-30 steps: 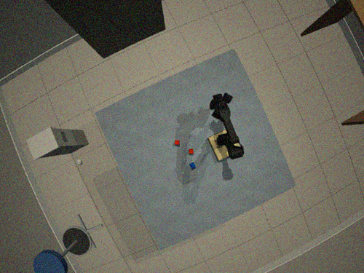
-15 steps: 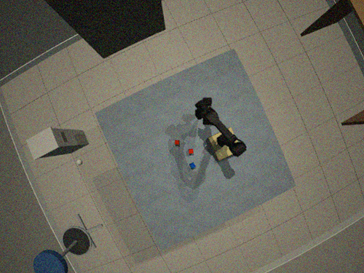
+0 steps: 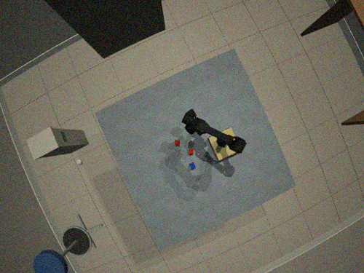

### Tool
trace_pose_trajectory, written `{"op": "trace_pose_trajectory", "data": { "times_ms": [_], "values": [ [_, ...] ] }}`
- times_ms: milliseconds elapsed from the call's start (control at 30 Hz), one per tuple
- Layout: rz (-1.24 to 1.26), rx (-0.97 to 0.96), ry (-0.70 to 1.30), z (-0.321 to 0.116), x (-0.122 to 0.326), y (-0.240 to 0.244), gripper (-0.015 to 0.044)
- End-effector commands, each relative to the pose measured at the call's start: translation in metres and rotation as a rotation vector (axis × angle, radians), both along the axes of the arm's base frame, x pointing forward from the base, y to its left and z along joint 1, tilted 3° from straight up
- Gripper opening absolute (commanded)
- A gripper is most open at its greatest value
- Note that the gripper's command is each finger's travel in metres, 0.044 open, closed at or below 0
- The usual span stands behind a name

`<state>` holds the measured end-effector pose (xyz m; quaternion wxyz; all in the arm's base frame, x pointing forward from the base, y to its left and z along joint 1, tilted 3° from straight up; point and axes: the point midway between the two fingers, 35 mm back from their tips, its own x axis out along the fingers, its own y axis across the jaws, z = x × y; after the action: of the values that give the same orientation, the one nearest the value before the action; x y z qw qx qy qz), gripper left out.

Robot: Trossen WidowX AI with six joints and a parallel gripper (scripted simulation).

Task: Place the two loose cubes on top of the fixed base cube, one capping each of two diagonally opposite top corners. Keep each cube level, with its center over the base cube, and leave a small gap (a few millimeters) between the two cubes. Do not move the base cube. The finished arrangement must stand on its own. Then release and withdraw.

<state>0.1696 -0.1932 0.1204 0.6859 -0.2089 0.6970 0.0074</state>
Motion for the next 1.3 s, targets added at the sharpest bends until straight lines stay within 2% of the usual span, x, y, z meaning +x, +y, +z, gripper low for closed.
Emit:
{"op": "trace_pose_trajectory", "data": {
  "times_ms": [0,433,833,1133,1267],
  "values": [
    [0.166,0.035,0.005,0.002,0.026,0.026,0.0265],
    [0.633,0.127,0.049,0.005,0.073,0.117,0.0265],
    [1.052,0.204,0.110,0.009,0.081,0.210,0.0265],
    [1.076,0.209,0.114,0.007,0.081,0.215,0.0265],
    [1.076,0.208,0.114,-0.022,0.085,0.215,0.0265]
  ]
}}
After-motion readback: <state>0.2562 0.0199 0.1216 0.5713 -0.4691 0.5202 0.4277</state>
